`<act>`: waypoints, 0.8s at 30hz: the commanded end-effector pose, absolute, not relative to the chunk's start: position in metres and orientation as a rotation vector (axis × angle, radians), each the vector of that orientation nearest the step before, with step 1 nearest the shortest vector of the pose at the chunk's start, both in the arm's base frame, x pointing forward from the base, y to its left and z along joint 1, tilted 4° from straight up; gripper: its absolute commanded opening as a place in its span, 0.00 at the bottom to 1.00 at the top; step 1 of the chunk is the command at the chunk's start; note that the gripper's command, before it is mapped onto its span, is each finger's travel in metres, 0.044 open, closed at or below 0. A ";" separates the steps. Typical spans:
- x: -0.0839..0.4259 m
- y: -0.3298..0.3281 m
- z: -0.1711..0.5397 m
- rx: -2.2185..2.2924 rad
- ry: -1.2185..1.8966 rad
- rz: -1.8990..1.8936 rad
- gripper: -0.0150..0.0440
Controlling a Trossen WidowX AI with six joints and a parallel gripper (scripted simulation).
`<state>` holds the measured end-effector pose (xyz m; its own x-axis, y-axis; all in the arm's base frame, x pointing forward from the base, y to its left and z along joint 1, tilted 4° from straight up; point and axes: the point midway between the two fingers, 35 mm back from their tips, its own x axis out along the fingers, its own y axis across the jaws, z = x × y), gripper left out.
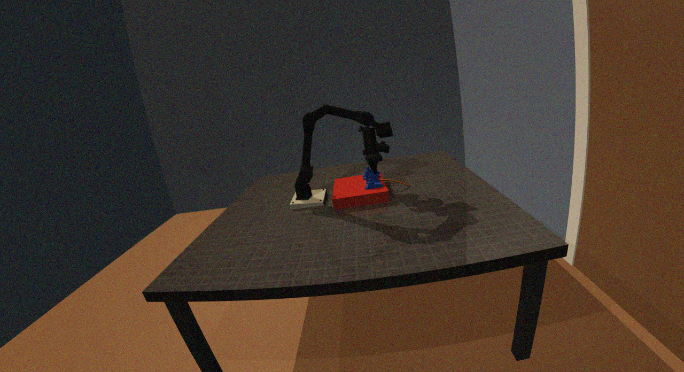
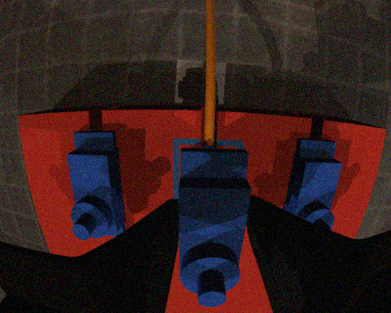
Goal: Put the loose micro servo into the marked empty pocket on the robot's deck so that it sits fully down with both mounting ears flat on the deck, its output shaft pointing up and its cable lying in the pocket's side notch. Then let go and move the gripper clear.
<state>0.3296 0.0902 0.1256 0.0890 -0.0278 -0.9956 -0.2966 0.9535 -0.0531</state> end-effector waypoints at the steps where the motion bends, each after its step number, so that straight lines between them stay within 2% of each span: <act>1: 0.330 0.089 0.122 -0.272 1.472 0.201 0.25; 24: 0.332 0.088 0.100 -0.273 1.472 0.201 0.25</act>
<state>0.3315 0.0897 0.1028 0.0885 -0.0277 -0.9957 -0.2964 0.9536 -0.0529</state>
